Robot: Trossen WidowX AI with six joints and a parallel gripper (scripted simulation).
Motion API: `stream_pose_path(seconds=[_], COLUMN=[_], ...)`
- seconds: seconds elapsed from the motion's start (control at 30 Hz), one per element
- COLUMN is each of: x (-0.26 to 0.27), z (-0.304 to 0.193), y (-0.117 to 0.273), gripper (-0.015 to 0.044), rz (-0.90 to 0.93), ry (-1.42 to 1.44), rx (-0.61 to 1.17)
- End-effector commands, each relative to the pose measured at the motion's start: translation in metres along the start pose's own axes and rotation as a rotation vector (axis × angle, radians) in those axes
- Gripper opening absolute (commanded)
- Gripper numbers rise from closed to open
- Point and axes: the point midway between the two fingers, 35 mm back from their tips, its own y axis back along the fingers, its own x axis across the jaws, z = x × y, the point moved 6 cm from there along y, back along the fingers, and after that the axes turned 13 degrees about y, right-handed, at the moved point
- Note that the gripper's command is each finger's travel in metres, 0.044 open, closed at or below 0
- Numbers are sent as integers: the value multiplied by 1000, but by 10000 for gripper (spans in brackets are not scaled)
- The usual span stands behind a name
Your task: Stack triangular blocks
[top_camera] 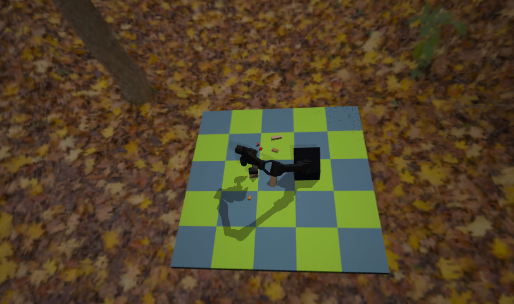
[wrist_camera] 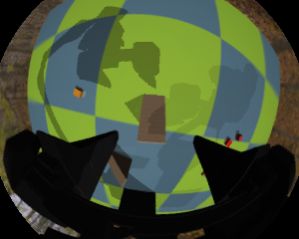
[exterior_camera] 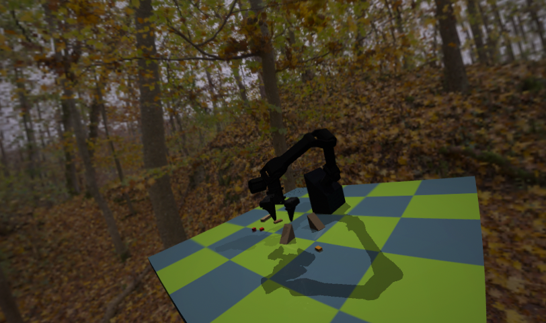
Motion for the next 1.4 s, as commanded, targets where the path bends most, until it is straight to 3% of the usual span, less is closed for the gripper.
stream_pose_path(seconds=[0.0,1.37], x=[0,3], z=[-2,2], y=[-7,-74], gripper=[440,440], rz=[6,12], ry=[-11,-10], rx=[3,1])
